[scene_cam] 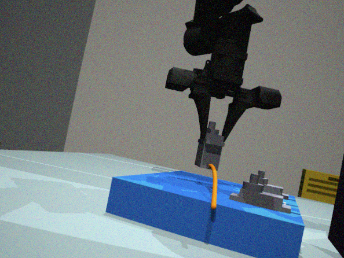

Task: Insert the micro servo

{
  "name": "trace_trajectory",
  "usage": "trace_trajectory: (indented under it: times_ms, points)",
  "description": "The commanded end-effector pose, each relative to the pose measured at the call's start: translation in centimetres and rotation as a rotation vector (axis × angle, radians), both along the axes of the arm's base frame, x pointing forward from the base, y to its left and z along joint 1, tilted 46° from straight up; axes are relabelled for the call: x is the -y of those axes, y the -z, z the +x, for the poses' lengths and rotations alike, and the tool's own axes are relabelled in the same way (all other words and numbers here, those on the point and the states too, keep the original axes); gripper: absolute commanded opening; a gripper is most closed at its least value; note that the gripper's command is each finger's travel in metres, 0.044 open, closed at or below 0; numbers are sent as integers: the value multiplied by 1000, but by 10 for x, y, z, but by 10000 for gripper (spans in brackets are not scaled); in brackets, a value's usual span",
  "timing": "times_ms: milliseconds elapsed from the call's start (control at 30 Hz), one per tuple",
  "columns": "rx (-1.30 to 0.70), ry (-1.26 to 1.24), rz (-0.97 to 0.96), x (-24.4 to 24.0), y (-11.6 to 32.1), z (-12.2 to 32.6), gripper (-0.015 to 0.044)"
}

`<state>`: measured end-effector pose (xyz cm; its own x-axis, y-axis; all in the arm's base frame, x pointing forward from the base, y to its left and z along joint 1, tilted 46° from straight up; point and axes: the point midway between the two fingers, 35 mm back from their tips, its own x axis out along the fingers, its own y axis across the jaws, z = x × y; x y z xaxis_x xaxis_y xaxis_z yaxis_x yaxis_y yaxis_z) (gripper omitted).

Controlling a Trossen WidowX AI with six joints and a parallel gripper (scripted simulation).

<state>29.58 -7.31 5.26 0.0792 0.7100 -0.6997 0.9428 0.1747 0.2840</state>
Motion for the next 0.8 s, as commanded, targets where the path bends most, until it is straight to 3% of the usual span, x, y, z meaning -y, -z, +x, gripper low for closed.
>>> trace_trajectory:
  times_ms: [0,767]
  points:
    - [2,0,-5,6,5,-2,0]
    - [501,-495,-61,6,5,-2,0]
